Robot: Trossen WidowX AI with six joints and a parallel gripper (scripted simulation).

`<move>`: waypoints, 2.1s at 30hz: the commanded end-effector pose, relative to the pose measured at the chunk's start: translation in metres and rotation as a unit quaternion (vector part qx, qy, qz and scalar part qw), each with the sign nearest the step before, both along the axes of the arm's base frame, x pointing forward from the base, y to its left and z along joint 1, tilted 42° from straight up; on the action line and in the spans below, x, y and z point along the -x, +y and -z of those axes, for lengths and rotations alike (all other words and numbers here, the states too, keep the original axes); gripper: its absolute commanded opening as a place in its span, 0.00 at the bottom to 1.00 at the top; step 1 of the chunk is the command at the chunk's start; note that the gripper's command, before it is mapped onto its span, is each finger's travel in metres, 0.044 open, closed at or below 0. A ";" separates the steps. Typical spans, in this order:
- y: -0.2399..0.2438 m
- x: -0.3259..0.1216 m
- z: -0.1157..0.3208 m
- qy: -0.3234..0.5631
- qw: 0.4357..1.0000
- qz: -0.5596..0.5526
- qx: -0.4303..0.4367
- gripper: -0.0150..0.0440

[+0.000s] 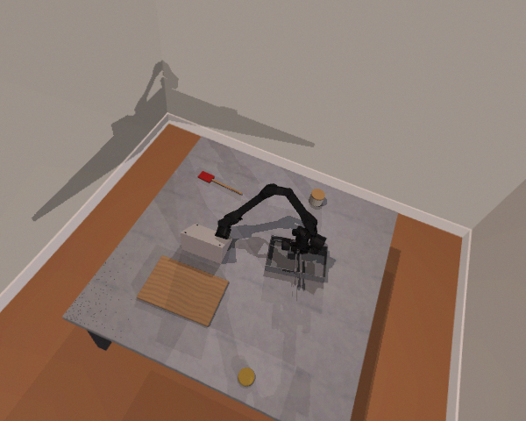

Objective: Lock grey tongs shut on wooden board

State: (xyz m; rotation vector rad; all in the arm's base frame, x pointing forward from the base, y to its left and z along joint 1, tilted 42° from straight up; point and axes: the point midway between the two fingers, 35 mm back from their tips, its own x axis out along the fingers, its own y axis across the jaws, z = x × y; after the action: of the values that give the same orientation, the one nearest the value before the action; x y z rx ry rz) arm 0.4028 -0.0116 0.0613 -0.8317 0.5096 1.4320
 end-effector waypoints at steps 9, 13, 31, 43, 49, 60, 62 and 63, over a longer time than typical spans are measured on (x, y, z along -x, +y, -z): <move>0.000 -0.001 0.000 -0.002 1.000 -0.001 0.000 0.10; 0.000 -0.001 0.000 -0.002 1.000 -0.001 0.000 0.00; -0.083 0.015 -0.094 -0.011 0.999 0.038 0.007 0.00; -0.105 0.018 -0.077 0.016 0.998 0.068 0.006 0.00; -0.150 0.031 -0.044 0.063 0.990 0.126 0.007 0.00; -0.226 0.073 0.018 0.159 0.960 0.229 -0.002 0.00; -0.239 0.083 0.030 0.176 0.953 0.246 -0.005 0.00; -0.244 0.088 0.035 0.184 0.949 0.255 -0.008 0.00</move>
State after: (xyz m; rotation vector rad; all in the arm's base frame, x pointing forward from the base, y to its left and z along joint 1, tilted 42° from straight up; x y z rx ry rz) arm 0.3293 -0.2368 0.0419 -0.4299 0.8796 1.1365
